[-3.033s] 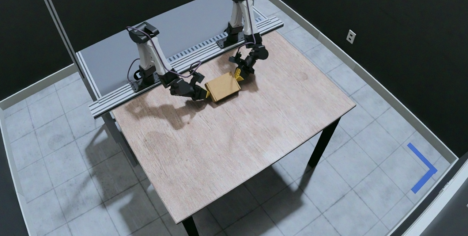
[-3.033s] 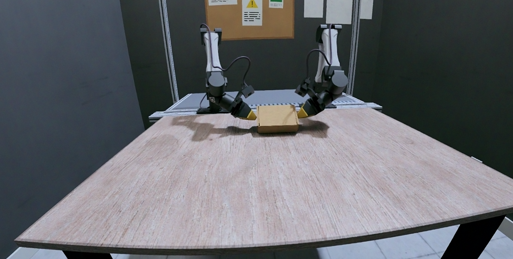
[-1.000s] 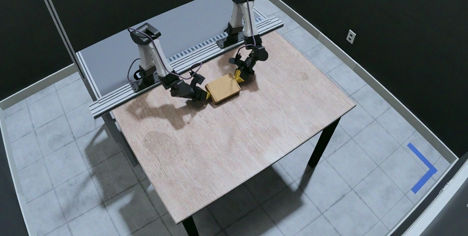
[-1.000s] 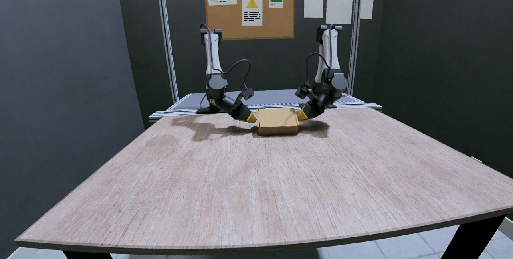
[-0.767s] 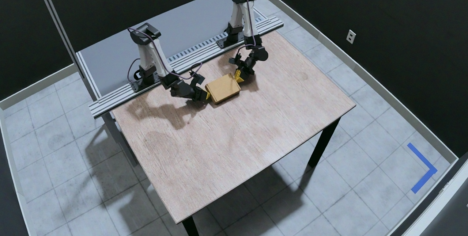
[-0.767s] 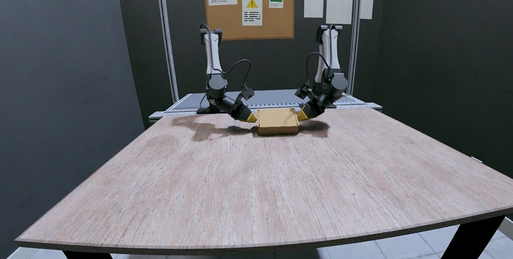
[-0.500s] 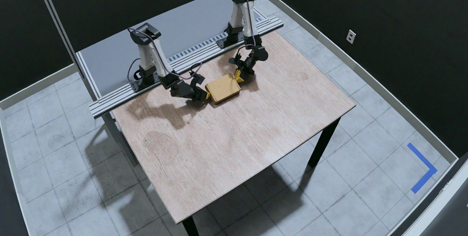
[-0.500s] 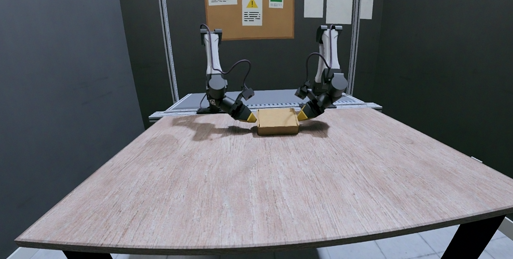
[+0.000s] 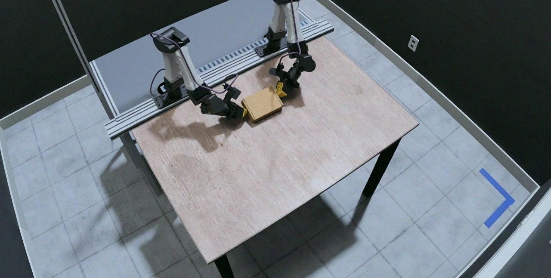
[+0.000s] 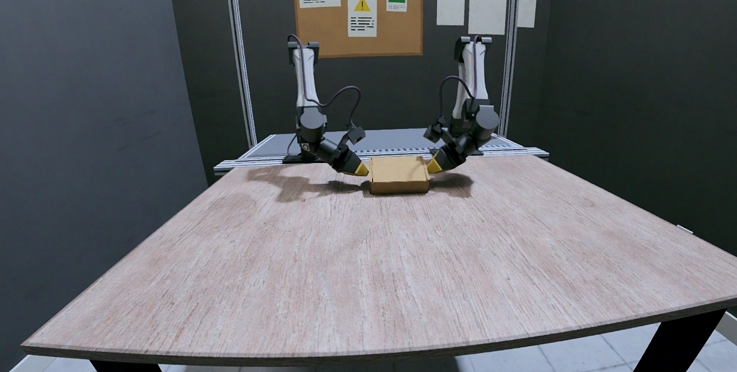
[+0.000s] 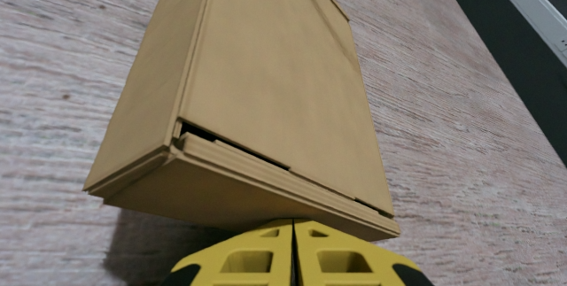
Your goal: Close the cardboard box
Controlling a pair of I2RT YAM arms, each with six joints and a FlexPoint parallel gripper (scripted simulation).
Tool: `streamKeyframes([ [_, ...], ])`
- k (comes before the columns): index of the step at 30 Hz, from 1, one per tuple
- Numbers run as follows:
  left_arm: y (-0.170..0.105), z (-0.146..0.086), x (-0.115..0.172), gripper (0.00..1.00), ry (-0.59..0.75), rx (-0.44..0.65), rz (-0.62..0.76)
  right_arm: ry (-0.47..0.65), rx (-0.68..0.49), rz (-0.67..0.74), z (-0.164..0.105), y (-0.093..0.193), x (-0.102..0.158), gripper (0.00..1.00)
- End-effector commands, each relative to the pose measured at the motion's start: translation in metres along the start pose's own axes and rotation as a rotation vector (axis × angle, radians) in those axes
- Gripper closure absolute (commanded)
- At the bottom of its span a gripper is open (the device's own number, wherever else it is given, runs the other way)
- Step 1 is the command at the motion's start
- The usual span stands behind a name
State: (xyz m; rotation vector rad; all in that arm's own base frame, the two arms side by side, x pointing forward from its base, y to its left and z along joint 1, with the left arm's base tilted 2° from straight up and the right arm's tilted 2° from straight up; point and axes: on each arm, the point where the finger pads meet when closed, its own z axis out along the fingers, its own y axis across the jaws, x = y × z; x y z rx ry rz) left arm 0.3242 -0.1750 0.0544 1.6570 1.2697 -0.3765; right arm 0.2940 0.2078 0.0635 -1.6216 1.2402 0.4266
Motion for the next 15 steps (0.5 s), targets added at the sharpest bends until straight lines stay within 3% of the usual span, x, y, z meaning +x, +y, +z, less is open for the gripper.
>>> streamKeyframes([
  [1,-0.0042,0.0057,-0.0133,1.00,-0.048,0.014,0.021,-0.047,-0.010,-0.029,0.0057,0.0008,-0.0119,1.00],
  [15,-0.0045,0.0049,-0.0145,1.00,-0.049,0.011,0.025,-0.044,-0.015,-0.019,0.0060,0.0055,-0.0098,1.00],
])
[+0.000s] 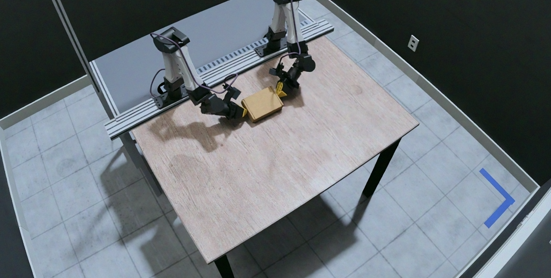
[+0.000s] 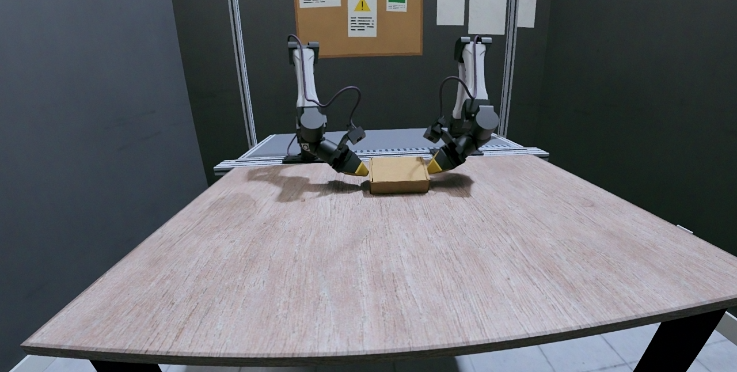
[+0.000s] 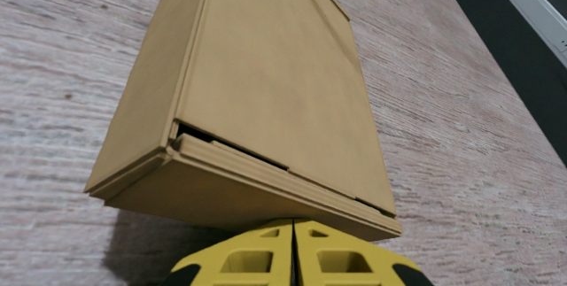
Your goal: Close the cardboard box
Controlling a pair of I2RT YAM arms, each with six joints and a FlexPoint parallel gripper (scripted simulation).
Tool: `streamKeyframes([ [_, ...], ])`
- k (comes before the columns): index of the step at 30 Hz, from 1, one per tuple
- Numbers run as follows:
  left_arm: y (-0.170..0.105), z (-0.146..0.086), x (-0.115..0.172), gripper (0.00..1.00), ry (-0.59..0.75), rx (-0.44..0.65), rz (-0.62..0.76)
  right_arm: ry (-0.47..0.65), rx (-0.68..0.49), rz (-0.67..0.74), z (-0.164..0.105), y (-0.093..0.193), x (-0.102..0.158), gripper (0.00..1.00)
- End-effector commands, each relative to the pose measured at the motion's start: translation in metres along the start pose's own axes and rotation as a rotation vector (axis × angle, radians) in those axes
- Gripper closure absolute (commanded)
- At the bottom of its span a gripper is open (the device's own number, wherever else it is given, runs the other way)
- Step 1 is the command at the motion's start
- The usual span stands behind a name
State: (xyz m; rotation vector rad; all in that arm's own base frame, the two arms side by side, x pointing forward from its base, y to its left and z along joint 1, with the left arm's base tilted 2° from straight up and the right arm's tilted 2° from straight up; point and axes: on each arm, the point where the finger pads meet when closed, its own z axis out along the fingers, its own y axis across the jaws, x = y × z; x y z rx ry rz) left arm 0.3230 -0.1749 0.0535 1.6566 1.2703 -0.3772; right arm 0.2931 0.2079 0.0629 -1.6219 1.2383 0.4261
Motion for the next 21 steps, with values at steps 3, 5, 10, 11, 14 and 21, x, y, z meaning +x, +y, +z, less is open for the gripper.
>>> streamKeyframes([
  [3,-0.0031,0.0046,-0.0152,1.00,-0.049,0.010,0.027,-0.042,-0.020,-0.013,0.0060,0.0073,-0.0088,1.00],
  [5,-0.0027,0.0044,-0.0155,1.00,-0.050,0.008,0.029,-0.042,-0.020,-0.013,0.0061,0.0074,-0.0087,1.00],
  [10,-0.0032,0.0042,-0.0158,1.00,-0.050,0.007,0.030,-0.040,-0.023,-0.008,0.0065,0.0095,-0.0073,1.00],
  [11,-0.0033,0.0042,-0.0160,1.00,-0.050,0.007,0.030,-0.041,-0.023,-0.009,0.0068,0.0092,-0.0075,1.00],
  [14,-0.0033,0.0040,-0.0163,1.00,-0.050,0.006,0.032,-0.041,-0.023,-0.008,0.0069,0.0100,-0.0073,1.00],
  [21,-0.0028,0.0037,-0.0169,1.00,-0.051,0.004,0.035,-0.041,-0.023,-0.009,0.0070,0.0104,-0.0073,1.00],
])
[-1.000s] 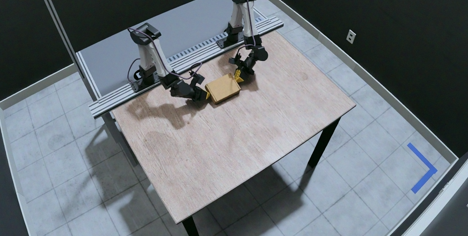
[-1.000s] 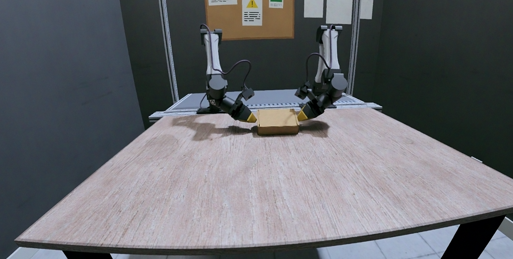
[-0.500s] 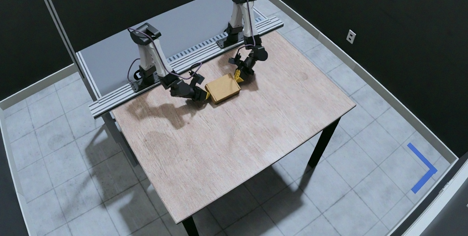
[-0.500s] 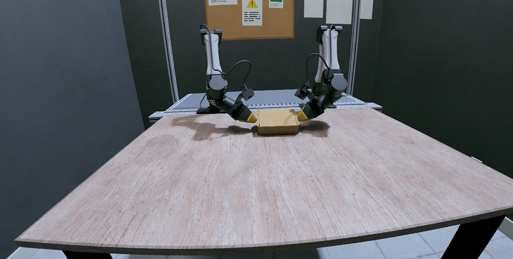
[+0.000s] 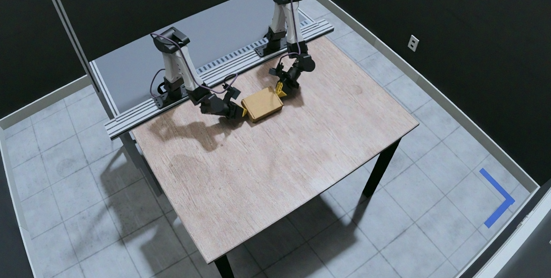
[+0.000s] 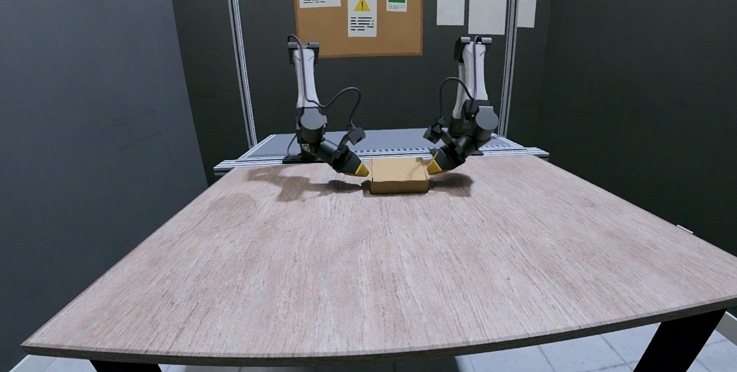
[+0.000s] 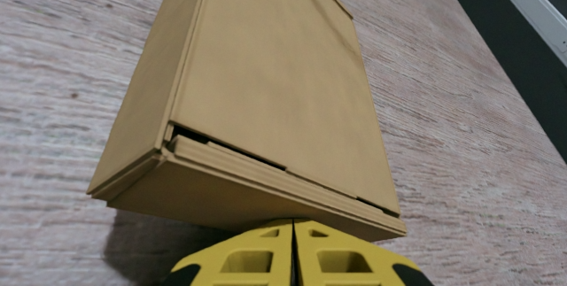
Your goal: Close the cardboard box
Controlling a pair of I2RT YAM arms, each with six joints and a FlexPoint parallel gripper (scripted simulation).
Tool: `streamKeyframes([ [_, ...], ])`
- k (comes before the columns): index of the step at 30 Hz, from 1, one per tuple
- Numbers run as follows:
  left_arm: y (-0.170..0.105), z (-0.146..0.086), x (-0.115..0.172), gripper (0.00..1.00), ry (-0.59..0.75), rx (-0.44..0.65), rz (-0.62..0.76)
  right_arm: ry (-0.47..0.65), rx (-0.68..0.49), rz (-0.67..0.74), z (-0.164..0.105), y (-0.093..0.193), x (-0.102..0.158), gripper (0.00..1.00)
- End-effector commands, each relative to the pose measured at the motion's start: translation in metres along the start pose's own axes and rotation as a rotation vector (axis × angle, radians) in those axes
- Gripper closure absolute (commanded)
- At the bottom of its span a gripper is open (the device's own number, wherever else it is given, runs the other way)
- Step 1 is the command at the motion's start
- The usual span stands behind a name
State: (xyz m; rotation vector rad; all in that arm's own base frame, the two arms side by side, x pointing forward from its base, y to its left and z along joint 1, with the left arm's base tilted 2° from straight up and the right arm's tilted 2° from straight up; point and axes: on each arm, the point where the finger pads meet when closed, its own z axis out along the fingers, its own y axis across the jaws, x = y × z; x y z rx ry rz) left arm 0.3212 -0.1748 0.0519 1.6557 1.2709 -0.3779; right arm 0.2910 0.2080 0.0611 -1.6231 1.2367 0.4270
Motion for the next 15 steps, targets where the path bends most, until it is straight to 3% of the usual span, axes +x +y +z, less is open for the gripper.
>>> streamKeyframes([
  [1,-0.0011,0.0036,-0.0173,1.00,-0.050,0.005,0.035,-0.040,-0.020,-0.009,0.0061,0.0081,-0.0083,1.00],
  [15,-0.0042,0.0036,-0.0167,1.00,-0.050,0.007,0.033,-0.038,-0.026,-0.002,0.0067,0.0125,-0.0063,1.00],
])
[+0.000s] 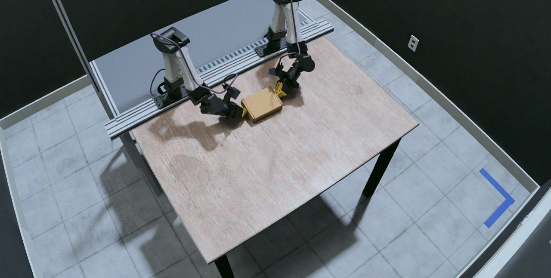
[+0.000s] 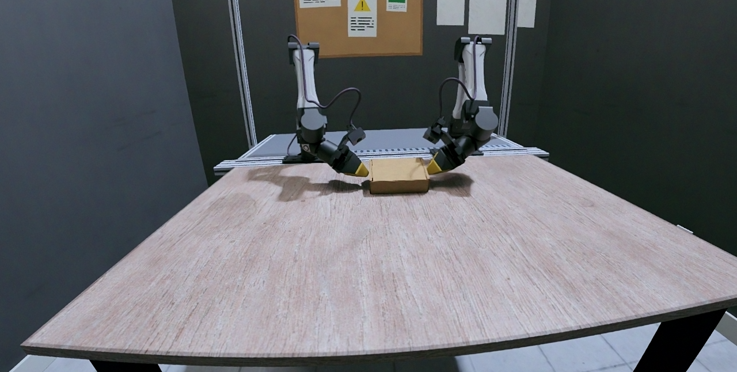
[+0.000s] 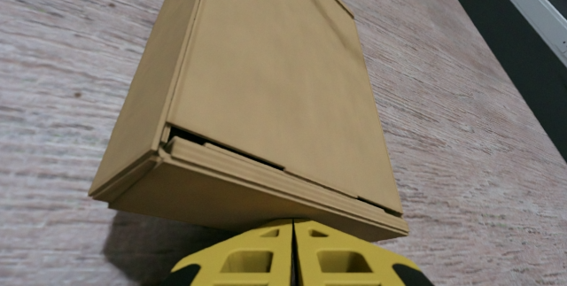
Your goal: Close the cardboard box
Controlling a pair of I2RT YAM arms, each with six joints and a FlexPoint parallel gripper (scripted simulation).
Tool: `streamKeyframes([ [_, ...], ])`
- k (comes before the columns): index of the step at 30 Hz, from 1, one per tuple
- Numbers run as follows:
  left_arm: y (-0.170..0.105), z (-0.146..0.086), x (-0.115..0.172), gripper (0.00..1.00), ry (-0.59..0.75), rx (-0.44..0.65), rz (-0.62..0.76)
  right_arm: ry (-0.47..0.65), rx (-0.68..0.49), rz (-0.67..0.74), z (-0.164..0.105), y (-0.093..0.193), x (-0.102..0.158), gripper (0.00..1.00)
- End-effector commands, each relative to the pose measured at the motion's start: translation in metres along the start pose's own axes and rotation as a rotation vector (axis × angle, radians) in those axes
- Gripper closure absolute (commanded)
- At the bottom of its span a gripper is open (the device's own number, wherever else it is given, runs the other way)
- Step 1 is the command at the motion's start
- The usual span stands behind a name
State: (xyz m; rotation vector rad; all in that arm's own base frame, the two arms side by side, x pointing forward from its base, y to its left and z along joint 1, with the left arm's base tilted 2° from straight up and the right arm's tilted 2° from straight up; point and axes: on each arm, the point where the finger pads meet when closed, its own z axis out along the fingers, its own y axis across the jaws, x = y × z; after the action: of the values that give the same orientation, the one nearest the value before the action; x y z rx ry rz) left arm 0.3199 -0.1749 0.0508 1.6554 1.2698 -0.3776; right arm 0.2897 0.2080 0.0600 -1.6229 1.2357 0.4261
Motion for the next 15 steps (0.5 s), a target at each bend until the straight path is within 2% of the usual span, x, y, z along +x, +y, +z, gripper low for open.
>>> streamKeyframes([
  [1,-0.0009,0.0035,-0.0174,1.00,-0.050,0.005,0.035,-0.040,-0.022,-0.007,0.0069,0.0079,-0.0076,1.00],
  [15,-0.0018,0.0041,-0.0167,1.00,-0.050,0.004,0.036,-0.041,-0.019,-0.012,0.0073,0.0074,-0.0080,1.00],
])
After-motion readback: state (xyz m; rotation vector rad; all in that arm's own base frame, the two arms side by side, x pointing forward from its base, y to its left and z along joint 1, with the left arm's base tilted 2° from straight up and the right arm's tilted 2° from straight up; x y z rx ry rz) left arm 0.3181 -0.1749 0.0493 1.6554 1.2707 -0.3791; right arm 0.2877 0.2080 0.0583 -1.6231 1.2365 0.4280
